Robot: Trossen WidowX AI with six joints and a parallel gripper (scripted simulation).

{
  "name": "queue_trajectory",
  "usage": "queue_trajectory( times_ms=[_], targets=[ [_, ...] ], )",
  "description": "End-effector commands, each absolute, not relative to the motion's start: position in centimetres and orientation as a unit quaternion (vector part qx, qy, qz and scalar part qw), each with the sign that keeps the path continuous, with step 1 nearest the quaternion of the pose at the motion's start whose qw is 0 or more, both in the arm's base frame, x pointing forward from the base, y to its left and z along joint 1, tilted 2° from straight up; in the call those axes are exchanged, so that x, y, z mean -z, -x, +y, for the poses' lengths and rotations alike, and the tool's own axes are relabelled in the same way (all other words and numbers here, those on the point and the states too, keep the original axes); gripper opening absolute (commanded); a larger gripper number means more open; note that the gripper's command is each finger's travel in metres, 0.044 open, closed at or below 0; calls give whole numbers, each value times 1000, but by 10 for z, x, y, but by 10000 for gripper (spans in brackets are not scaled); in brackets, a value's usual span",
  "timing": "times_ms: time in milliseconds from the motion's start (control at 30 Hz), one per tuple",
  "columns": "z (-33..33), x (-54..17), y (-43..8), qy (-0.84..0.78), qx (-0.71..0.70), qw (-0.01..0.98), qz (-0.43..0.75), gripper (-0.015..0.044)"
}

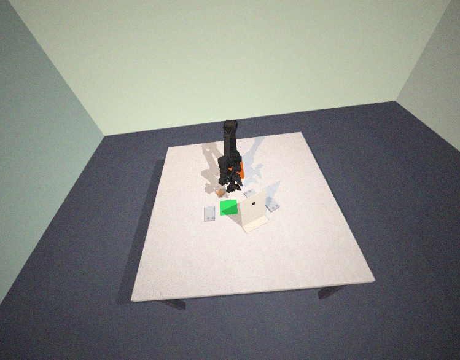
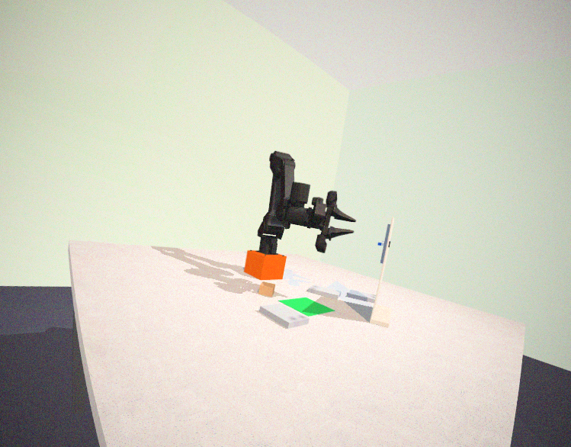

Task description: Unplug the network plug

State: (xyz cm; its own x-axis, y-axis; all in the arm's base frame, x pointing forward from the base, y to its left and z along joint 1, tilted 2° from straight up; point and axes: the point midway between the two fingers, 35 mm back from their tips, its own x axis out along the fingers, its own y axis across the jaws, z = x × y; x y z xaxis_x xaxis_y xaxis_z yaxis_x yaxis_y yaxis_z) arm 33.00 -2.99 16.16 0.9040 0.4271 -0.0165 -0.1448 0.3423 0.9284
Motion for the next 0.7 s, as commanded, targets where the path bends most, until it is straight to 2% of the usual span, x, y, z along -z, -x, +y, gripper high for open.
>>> queue_trajectory(
  times_ms=[0, 200, 400, 667],
  targets=[
    [-30, -145, -318, -597, -186, 763, 161, 156],
    [-28, -126, -299, -662, -196, 694, 204, 156],
    [-28, -124, -297, -669, -196, 686, 209, 156],
    [-19, -125, -331, -669, -197, 686, 208, 156]
  ],
)
